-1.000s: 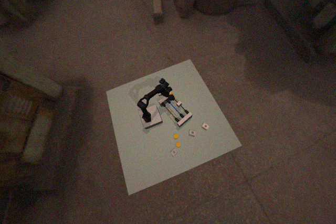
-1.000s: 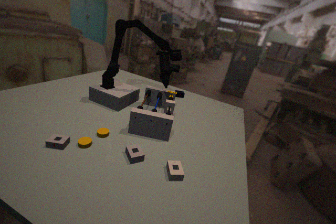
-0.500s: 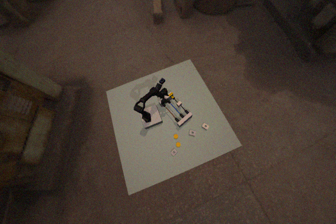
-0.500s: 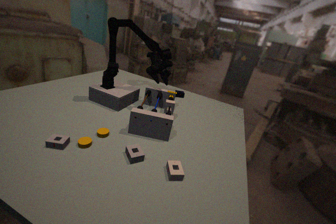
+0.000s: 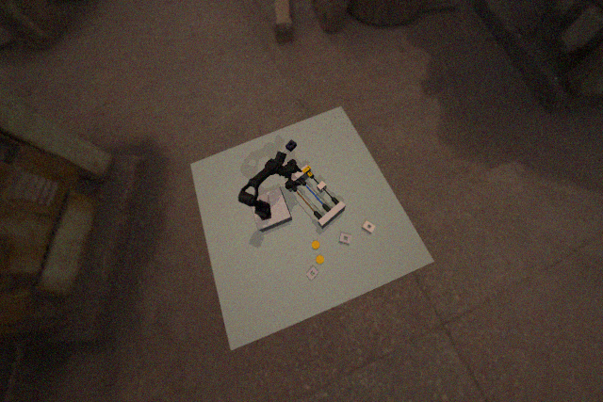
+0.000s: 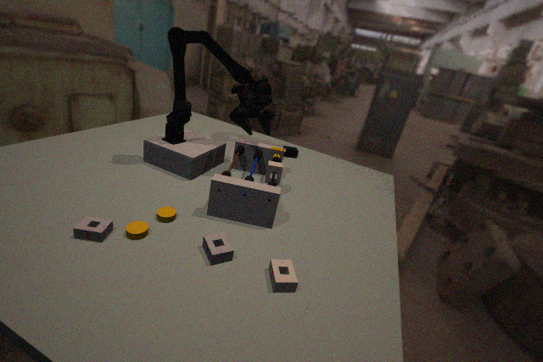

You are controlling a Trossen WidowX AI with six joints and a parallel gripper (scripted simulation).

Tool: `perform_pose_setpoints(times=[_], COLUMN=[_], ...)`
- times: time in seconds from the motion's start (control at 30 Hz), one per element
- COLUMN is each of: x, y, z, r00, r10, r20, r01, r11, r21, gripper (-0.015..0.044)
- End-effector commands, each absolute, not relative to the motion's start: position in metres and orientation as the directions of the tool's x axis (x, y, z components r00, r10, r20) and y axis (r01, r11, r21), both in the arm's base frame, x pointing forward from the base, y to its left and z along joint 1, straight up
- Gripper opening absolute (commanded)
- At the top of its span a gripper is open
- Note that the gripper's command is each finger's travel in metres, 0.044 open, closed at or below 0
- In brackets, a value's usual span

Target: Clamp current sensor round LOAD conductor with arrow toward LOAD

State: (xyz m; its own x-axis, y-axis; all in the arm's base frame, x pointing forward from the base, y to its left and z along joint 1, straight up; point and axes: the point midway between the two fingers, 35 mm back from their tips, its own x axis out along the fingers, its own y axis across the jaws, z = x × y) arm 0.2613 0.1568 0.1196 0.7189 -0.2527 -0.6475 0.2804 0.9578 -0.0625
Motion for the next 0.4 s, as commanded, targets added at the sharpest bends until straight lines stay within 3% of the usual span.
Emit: perform_pose_setpoints(times=[0.0,0.2,0.33,0.37], x=[0.261,0.262,0.28,0.267], y=[0.157,0.157,0.158,0.157], z=[0.119,0.119,0.122,0.121], r00=[0.717,0.714,0.64,0.692], r10=[-0.253,-0.253,-0.266,-0.256], r20=[-0.65,-0.653,-0.721,-0.675], r01=[0.276,0.268,0.07,0.198], r11=[0.959,0.96,0.954,0.966], r21=[-0.068,-0.08,-0.291,-0.163], gripper=[0.044,0.044,0.044,0.044])
